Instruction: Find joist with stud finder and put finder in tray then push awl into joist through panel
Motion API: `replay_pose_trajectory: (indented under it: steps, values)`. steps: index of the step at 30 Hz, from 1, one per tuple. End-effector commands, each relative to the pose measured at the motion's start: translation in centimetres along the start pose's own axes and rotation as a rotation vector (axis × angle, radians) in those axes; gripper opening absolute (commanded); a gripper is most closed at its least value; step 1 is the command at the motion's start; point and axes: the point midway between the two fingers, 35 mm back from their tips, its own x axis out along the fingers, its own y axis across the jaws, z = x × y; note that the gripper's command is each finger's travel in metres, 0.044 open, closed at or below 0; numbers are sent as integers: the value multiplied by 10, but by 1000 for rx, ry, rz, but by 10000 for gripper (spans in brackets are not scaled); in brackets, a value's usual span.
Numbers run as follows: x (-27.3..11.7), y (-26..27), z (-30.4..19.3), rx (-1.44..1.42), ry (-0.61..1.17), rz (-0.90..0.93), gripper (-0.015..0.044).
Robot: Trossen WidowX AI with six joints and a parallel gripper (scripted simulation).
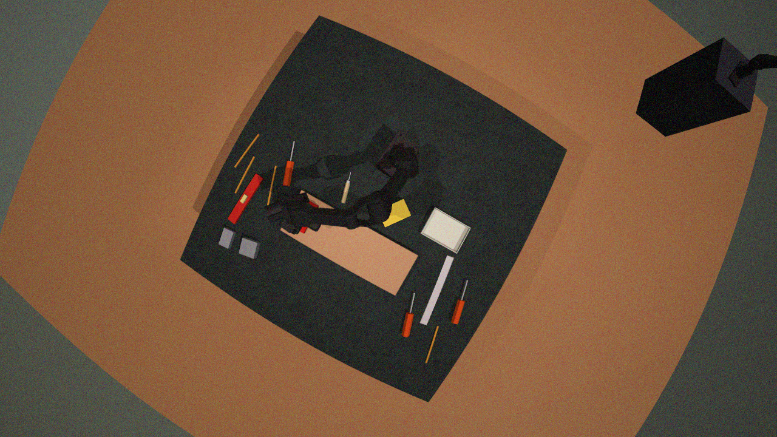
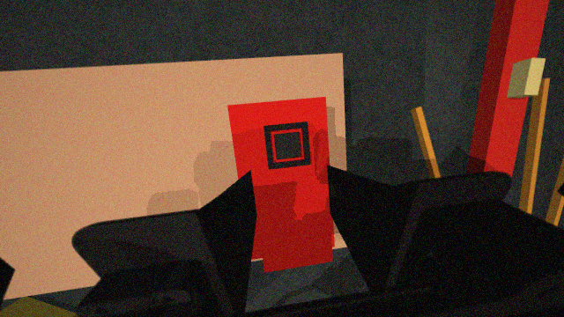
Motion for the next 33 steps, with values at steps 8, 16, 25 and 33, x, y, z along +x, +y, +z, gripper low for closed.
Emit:
replay_pose_trajectory:
  steps: [8, 16, 25, 33]
  values:
    - [1, 28, -1, 7, -2, 6, 0]
    - [1, 51, -1, 8, -2, 8, 0]
    - [2, 78, 0, 9, -1, 9, 0]
    - [2, 101, 0, 9, -1, 10, 0]
